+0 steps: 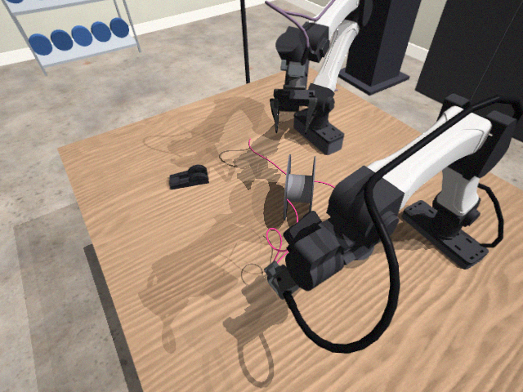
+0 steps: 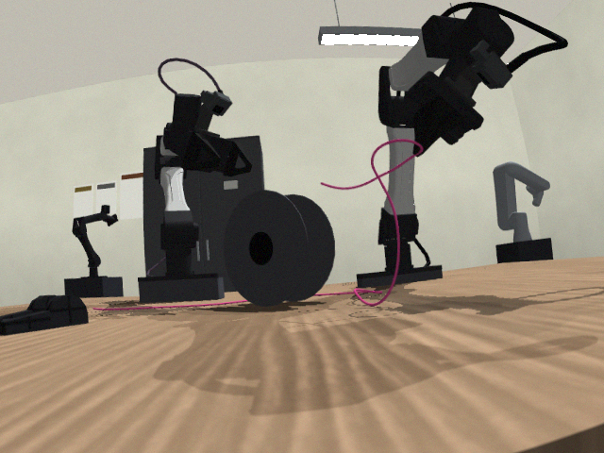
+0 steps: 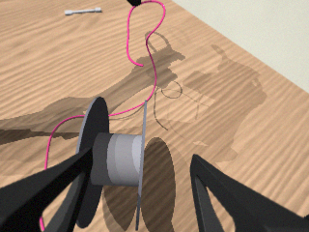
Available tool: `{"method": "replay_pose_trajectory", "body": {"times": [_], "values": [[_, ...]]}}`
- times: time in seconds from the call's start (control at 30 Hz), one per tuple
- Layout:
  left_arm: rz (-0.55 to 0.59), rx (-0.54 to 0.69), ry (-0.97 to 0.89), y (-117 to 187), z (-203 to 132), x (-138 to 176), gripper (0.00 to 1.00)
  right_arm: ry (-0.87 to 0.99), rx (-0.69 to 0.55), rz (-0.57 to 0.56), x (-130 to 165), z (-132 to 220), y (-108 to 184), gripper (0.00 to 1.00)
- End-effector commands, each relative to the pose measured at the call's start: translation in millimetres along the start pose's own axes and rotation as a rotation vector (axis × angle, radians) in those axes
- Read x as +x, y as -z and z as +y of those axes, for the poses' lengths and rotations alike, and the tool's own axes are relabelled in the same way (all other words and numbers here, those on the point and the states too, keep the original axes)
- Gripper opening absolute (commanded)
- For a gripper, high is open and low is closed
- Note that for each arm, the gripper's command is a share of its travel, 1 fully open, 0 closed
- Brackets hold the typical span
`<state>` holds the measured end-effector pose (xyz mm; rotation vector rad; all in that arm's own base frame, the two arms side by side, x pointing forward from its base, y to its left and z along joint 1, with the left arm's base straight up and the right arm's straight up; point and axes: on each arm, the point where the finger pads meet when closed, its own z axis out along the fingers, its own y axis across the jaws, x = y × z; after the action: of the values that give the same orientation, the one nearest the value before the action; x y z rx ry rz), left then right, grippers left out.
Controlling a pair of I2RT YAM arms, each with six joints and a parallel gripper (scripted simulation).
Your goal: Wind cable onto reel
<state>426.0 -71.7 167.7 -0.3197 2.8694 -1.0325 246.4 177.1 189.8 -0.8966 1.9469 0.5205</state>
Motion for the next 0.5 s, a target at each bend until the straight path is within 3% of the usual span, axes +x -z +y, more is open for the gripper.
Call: {"method": "replay_pose_trajectory", "body": {"times": [0.0,0.47], "values": [[0.022,0.013,0.013,-3.1,-2.4,-0.6,0.0,0.01,-0.009,-0.002,-4.8,1.1,2.7,0.75],[0.013,0.014,0.007,1.3,1.1,-3.8,0.0,0.01,-0.009,-0.002,-4.8,1.1,2.7,0.75]]}}
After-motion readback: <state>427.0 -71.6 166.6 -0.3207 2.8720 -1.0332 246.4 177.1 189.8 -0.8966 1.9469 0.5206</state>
